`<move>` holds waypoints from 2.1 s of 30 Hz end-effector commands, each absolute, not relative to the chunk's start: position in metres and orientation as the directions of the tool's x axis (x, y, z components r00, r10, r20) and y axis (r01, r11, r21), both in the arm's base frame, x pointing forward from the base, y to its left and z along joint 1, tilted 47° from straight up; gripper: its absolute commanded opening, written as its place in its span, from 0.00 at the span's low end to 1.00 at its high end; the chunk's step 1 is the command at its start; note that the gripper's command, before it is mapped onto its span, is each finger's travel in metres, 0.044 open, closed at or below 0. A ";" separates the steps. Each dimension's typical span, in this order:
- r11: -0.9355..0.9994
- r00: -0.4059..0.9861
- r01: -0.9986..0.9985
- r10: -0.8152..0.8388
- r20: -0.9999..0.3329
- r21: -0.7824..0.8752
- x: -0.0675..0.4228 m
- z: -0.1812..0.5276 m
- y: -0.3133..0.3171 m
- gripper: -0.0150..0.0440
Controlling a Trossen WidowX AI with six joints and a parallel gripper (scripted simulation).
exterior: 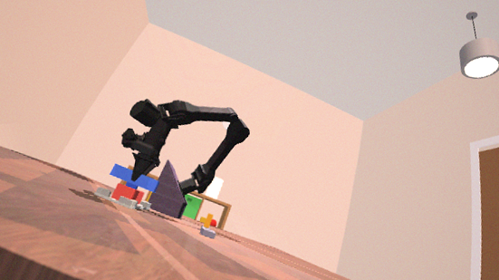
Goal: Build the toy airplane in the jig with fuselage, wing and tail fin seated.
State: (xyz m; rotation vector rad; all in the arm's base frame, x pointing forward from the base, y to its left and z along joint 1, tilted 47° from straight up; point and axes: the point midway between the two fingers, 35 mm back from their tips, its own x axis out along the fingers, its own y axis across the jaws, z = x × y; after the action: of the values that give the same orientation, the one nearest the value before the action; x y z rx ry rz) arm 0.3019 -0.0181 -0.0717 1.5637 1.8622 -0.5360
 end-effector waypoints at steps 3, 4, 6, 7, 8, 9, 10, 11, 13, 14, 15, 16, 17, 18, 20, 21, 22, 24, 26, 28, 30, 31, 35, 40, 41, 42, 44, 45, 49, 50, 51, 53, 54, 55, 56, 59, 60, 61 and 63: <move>0.204 -0.085 0.975 0.715 -0.694 0.091 0.302 -0.073 -0.018 0.59; 0.208 -0.085 0.974 0.712 -0.697 0.093 0.302 -0.072 -0.018 0.61; 0.208 -0.085 0.974 0.712 -0.697 0.093 0.302 -0.072 -0.018 0.59; 0.208 -0.085 0.974 0.712 -0.697 0.093 0.302 -0.072 -0.018 0.57; 0.208 -0.085 0.974 0.712 -0.697 0.093 0.302 -0.072 -0.018 0.56; 0.208 -0.085 0.974 0.712 -0.697 0.093 0.302 -0.072 -0.018 0.52; 0.208 -0.085 0.974 0.712 -0.697 0.093 0.302 -0.072 -0.018 0.47; 0.208 -0.085 0.974 0.712 -0.697 0.093 0.302 -0.072 -0.018 0.43; 0.208 -0.085 0.974 0.712 -0.697 0.093 0.302 -0.072 -0.018 0.34; 0.208 -0.085 0.974 0.712 -0.697 0.093 0.302 -0.072 -0.018 0.39; 0.208 -0.085 0.974 0.712 -0.697 0.093 0.302 -0.072 -0.018 0.43; 0.208 -0.085 0.974 0.712 -0.697 0.093 0.302 -0.072 -0.018 0.47; 0.208 -0.085 0.974 0.712 -0.697 0.093 0.302 -0.072 -0.018 0.52; 0.208 -0.085 0.974 0.712 -0.697 0.093 0.302 -0.072 -0.018 0.56; 0.208 -0.085 0.974 0.712 -0.697 0.093 0.302 -0.072 -0.018 0.65; 0.208 -0.085 0.974 0.712 -0.697 0.093 0.302 -0.072 -0.018 0.70; 0.208 -0.085 0.974 0.712 -0.697 0.093 0.302 -0.072 -0.018 0.74; 0.208 -0.085 0.974 0.712 -0.697 0.093 0.302 -0.072 -0.018 0.83; 0.208 -0.085 0.974 0.712 -0.697 0.093 0.302 -0.072 -0.018 0.92; 0.208 -0.085 0.974 0.712 -0.697 0.093 0.302 -0.072 -0.018 1.00; 0.208 -0.085 0.974 0.712 -0.697 0.093 0.302 -0.072 -0.018 1.00; 0.208 -0.085 0.974 0.712 -0.697 0.093 0.302 -0.072 -0.018 1.00; 0.208 -0.085 0.974 0.712 -0.697 0.093 0.302 -0.072 -0.018 1.00; 0.216 -0.083 0.971 0.706 -0.703 0.102 0.307 -0.053 -0.041 1.00; 0.216 -0.083 0.971 0.706 -0.704 0.102 0.308 -0.044 -0.051 1.00; 0.215 -0.083 0.971 0.706 -0.703 0.101 0.309 -0.035 -0.060 1.00; 0.208 -0.085 0.974 0.710 -0.699 0.093 0.310 -0.021 -0.073 1.00; 0.206 -0.085 0.974 0.712 -0.697 0.091 0.310 -0.016 -0.077 1.00; 0.204 -0.085 0.975 0.713 -0.696 0.090 0.308 -0.014 -0.081 1.00; 0.204 -0.085 0.975 0.713 -0.696 0.090 0.308 -0.014 -0.081 1.00; 0.204 -0.085 0.975 0.713 -0.696 0.090 0.308 -0.014 -0.081 1.00; 0.249 -0.085 0.959 0.713 -0.696 0.137 0.308 -0.014 -0.081 1.00; 0.303 -0.085 0.933 0.713 -0.696 0.196 0.308 -0.014 -0.081 1.00; 0.365 -0.085 0.893 0.713 -0.696 0.264 0.308 -0.015 -0.081 1.00; 0.423 -0.085 0.844 0.713 -0.696 0.330 0.308 -0.015 -0.080 1.00; 0.570 -0.085 0.648 0.713 -0.696 0.505 0.308 -0.016 -0.080 1.00; 0.609 -0.085 0.569 0.713 -0.696 0.553 0.308 -0.016 -0.079 1.00; 0.641 -0.085 0.484 0.713 -0.696 0.597 0.309 -0.017 -0.079 1.00; 0.685 -0.085 0.300 0.713 -0.696 0.664 0.309 -0.017 -0.079 1.00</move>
State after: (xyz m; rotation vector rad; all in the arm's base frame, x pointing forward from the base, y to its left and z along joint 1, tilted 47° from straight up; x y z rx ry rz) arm 0.3079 -0.0782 -0.0165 1.2144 1.8141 -0.0267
